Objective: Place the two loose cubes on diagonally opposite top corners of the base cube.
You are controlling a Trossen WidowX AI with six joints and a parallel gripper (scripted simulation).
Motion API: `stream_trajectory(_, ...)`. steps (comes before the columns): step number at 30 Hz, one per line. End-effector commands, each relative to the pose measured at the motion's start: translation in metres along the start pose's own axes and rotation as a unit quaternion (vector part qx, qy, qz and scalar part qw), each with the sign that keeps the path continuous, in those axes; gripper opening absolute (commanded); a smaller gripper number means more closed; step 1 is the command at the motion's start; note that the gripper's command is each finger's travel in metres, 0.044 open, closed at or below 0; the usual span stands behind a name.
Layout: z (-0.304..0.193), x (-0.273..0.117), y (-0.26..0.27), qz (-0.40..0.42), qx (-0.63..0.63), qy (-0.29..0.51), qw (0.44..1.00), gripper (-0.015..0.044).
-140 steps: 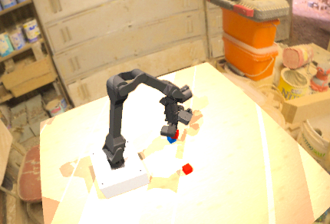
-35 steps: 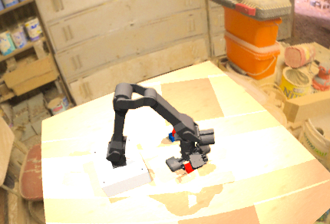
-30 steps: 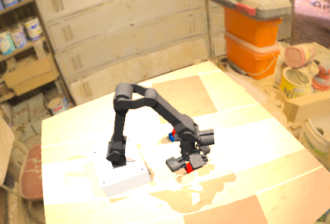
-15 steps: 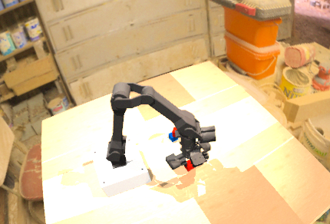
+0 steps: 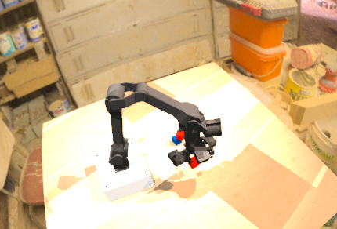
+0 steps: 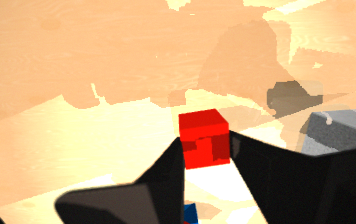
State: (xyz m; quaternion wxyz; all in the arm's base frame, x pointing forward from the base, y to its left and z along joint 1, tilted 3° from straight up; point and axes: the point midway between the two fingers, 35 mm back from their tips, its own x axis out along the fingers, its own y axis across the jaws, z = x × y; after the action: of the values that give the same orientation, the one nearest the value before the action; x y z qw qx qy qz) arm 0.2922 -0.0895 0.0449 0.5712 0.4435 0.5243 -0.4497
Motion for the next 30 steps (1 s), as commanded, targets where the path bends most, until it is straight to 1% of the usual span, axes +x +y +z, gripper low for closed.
stream_trajectory(1, 0.001, -0.017, 0.0, 0.004, 0.003, -0.005, 1.0, 0.0105)
stream_trajectory(9, -0.001, -0.041, -0.003, 0.004, 0.003, -0.005, 1.0, 0.0105)
stream_trajectory(14, -0.006, -0.041, -0.001, 0.004, -0.006, -0.005, 1.0, 0.0105)
stream_trajectory(30, -0.054, -0.039, 0.017, 0.003, -0.099, -0.004, 0.995, 0.0105)
